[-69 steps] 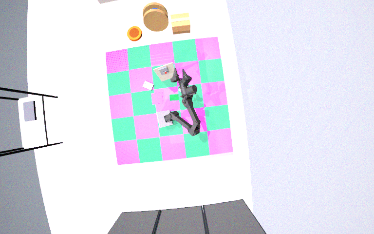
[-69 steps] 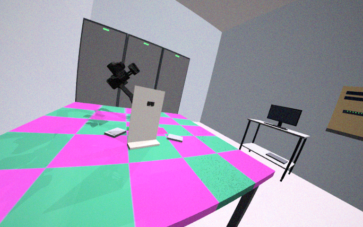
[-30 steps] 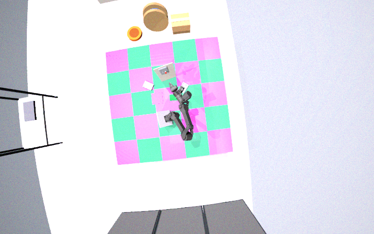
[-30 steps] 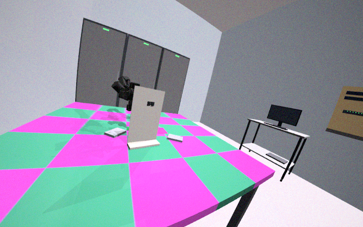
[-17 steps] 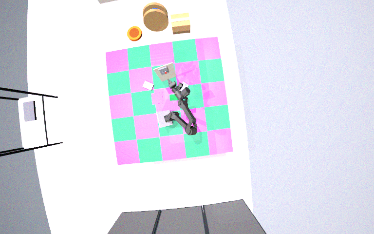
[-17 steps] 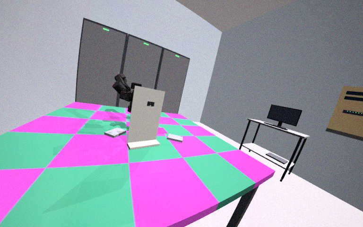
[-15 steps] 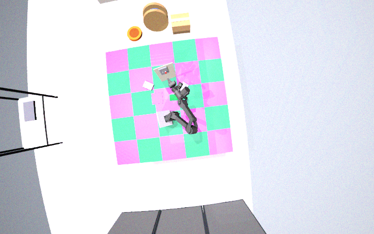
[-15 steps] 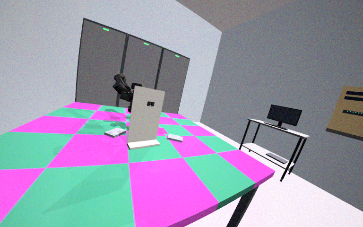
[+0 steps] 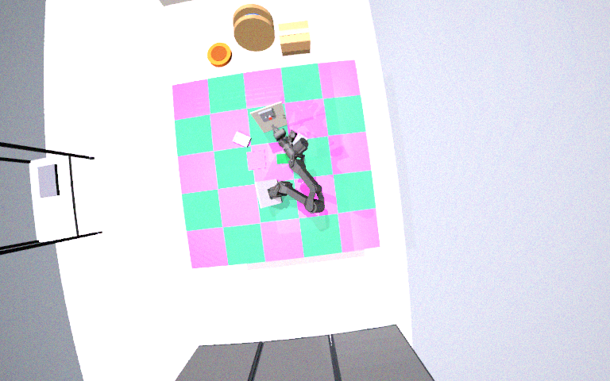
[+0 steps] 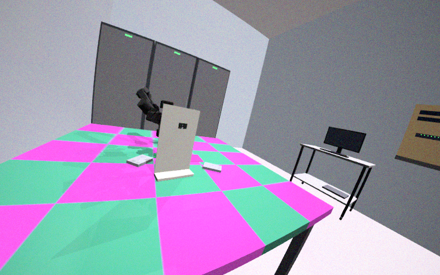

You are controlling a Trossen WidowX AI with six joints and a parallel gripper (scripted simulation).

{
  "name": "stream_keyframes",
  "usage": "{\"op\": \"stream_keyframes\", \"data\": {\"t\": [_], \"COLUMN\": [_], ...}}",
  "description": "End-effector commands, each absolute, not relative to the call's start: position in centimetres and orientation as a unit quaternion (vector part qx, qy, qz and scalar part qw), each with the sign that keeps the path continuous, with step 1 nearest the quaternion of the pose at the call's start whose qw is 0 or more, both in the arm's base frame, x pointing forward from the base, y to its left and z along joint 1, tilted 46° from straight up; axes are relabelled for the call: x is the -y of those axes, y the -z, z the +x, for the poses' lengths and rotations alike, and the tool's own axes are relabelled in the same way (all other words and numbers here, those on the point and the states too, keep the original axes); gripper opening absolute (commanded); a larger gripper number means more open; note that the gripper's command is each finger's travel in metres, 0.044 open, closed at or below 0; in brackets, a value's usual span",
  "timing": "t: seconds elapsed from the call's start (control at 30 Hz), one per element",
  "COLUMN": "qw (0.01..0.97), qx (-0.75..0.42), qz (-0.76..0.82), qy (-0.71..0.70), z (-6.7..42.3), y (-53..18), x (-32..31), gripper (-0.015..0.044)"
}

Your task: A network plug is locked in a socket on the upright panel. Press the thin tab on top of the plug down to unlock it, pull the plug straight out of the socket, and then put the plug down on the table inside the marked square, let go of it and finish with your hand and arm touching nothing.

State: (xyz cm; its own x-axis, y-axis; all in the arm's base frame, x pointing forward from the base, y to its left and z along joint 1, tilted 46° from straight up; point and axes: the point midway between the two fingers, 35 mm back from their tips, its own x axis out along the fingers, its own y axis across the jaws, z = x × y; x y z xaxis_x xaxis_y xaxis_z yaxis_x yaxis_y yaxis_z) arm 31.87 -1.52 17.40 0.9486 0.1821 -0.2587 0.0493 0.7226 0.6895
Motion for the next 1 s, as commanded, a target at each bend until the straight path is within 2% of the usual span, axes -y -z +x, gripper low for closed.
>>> {"op": "stream_keyframes", "data": {"t": [0.0,0.97], "qw": [0.915,0.915], "qx": [-0.153,-0.153], "qz": [0.372,0.372], "qy": [-0.035,-0.036], "z": [32.3,35.4], "y": [-17.6,-17.4], "x": [1.6,1.6], "gripper": [0.0156,0.0156]}}
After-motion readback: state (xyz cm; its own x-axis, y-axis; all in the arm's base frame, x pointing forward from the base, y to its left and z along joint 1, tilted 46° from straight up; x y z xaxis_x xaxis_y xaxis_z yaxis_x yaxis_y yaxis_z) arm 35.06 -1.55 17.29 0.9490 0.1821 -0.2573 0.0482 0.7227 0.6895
